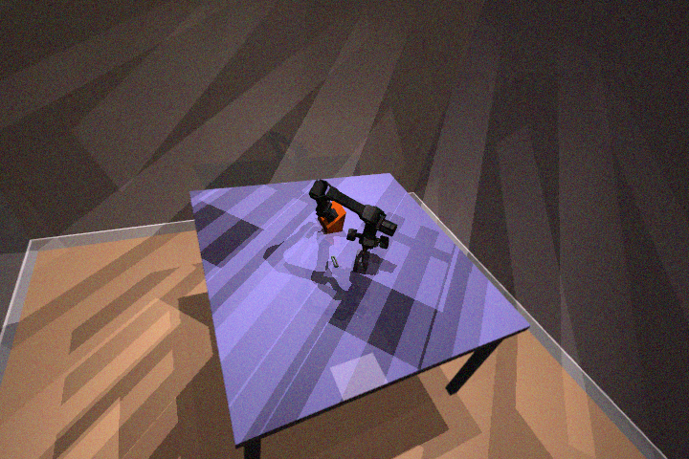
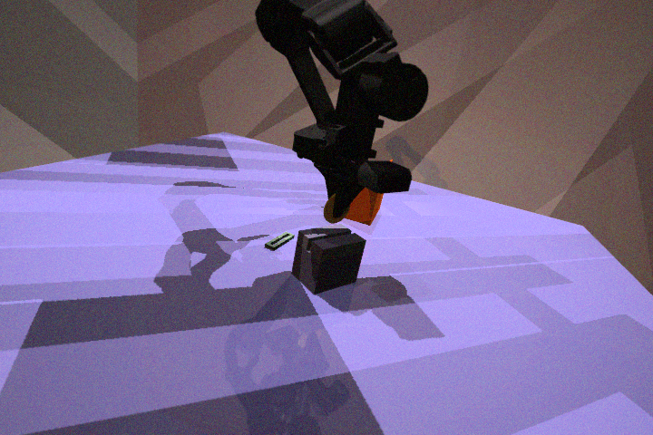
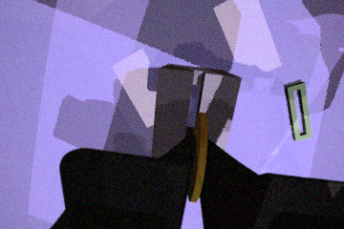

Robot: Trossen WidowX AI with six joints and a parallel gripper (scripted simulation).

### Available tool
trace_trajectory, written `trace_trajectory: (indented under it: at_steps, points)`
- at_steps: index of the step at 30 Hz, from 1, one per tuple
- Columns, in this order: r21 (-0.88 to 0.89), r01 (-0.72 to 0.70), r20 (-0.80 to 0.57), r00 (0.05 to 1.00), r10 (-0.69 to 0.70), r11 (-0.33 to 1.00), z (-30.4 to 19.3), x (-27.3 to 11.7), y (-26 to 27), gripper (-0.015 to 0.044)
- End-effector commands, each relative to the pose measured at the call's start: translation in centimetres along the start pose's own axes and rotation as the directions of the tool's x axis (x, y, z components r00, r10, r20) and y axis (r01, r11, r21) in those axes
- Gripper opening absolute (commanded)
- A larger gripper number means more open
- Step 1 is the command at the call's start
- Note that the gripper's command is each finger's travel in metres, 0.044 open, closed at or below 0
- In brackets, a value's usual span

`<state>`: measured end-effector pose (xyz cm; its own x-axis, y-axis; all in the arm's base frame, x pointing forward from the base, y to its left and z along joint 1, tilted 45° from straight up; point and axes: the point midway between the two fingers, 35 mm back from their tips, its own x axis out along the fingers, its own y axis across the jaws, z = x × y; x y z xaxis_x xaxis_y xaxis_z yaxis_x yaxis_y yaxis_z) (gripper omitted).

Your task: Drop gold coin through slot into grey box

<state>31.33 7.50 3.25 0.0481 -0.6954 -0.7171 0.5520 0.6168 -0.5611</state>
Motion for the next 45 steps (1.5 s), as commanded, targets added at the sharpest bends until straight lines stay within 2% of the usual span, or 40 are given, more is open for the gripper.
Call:
trace_trajectory:
  at_steps: [1, 45]
  points:
    - [0.004, 0.003, -0.002, 1.000, -0.003, 1.000, -0.1, 0.2, 0.3, 0.0000]
    - [-0.004, 0.000, 0.001, 1.000, 0.000, 1.000, -0.1, 1.3, 0.1, 0.0000]
